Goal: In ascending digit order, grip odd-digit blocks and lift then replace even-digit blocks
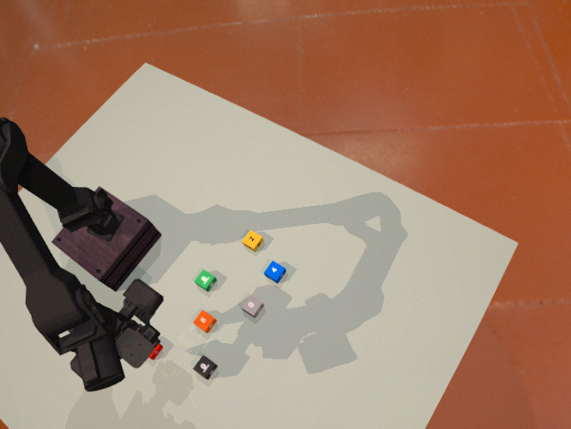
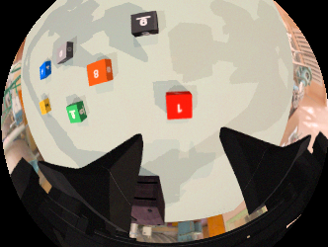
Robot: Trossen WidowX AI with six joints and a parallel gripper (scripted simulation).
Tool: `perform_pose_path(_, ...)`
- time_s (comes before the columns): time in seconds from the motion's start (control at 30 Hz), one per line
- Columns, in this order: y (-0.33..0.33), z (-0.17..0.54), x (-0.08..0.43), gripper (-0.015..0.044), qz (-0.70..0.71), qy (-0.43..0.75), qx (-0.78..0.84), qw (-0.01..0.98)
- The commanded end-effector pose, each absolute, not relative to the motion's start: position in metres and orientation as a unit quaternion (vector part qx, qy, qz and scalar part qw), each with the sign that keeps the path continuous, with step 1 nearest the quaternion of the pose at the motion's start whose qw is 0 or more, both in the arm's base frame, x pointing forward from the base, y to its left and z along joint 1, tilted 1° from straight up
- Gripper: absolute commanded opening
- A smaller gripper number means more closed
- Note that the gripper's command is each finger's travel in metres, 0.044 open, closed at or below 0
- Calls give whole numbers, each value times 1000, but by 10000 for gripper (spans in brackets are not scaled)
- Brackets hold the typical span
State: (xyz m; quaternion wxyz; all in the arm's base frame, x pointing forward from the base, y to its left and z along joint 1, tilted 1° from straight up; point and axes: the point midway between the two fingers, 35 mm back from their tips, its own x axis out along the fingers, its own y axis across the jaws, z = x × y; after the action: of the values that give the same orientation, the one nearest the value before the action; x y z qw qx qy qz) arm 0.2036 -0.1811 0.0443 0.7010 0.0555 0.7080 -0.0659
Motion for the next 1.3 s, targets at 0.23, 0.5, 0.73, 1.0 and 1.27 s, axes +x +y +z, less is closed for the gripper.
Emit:
perform_pose_path(0.23,-182,89,206,120,-74,696,47,713)
perform_pose_path(0.5,-158,89,231,120,-73,695,49,713)
perform_pose_path(0.73,-74,88,285,120,-70,694,52,714)
perform_pose_path(1.0,44,85,307,120,-67,694,55,715)
perform_pose_path(1.27,114,83,299,120,-66,694,56,715)
